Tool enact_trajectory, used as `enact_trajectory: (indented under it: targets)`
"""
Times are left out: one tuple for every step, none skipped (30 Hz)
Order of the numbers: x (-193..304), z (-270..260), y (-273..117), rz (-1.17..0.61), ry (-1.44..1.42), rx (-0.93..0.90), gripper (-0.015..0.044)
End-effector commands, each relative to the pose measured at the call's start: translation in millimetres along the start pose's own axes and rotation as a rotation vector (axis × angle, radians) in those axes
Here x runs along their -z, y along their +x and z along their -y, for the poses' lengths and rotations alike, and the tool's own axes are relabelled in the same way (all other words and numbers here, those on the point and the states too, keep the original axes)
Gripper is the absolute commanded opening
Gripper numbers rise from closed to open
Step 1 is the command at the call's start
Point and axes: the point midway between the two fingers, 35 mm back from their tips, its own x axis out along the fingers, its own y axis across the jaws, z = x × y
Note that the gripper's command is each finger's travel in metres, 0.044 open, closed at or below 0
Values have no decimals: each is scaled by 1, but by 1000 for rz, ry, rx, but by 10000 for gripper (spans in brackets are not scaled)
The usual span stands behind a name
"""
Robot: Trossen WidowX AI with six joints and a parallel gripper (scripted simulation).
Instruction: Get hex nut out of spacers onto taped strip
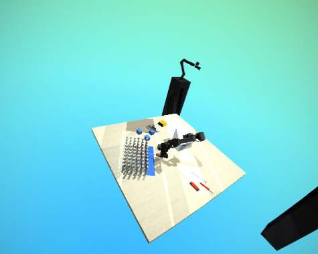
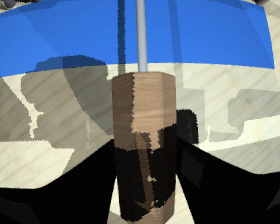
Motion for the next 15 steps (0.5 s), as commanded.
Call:
enact_trajectory:
  targets:
    - [-5,-3,0,3,-8,-6,0]
    - [-5,-3,0,4,-8,-6,0]
    - [-6,-3,0,4,-8,-6,0]
    - [-7,-3,0,4,-8,-6,0]
    - [-7,-3,0,4,-8,-6,0]
    - [-8,-3,1,4,-8,-6,0]
    - [-9,-3,1,4,-9,-6,0]
    - [-9,-3,1,4,-9,-6,0]
    - [-10,-3,1,4,-9,-6,0]
    - [-10,-3,1,4,-9,-6,0]
    - [-11,-3,1,4,-9,-6,0]
    - [-12,-3,2,4,-9,-6,0]
    - [-12,-3,2,4,-9,-6,0]
    - [-13,-3,2,4,-9,-6,0]
    - [-13,-3,2,4,-9,-6,0]
